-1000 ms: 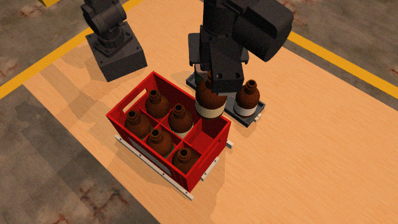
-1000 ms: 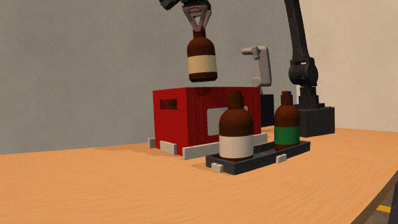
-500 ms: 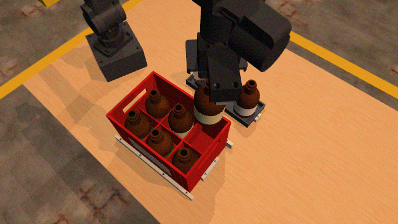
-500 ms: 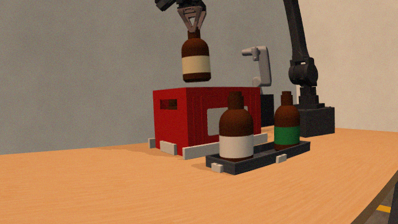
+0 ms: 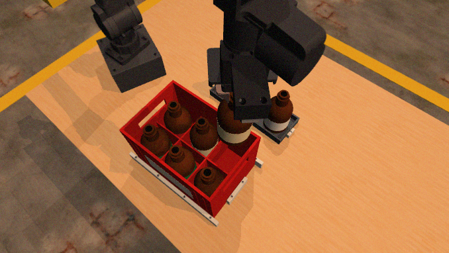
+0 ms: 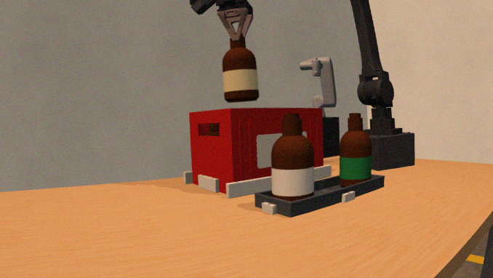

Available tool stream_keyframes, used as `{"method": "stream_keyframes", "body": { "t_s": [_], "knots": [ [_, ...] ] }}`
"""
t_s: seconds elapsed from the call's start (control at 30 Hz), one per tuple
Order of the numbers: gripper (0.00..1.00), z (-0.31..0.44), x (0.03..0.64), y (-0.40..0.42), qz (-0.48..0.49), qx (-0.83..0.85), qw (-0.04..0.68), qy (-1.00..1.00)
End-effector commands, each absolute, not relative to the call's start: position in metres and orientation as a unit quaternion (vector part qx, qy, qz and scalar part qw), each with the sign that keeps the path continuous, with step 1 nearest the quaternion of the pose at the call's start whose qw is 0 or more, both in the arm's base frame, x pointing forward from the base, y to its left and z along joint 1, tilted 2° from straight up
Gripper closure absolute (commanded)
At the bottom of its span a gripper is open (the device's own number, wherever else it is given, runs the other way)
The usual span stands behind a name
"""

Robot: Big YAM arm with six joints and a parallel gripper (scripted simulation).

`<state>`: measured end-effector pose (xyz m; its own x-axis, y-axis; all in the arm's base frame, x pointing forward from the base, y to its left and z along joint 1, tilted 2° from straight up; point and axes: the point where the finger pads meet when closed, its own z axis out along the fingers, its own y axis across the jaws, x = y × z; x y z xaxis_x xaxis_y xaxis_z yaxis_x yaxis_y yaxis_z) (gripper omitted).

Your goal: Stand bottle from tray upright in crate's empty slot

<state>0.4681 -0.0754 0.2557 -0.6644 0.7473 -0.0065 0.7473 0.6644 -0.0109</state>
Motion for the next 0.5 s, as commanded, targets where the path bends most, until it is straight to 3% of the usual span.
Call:
{"method": "stream_keyframes", "body": {
  "t_s": [0.0, 0.47],
  "knots": [
    [1.00, 0.3014, 0.4864, -0.0876, 0.008, 0.409, 0.049, 0.911],
    [1.00, 0.3007, 0.4869, -0.0886, 0.008, 0.409, 0.048, 0.911]
  ]
}}
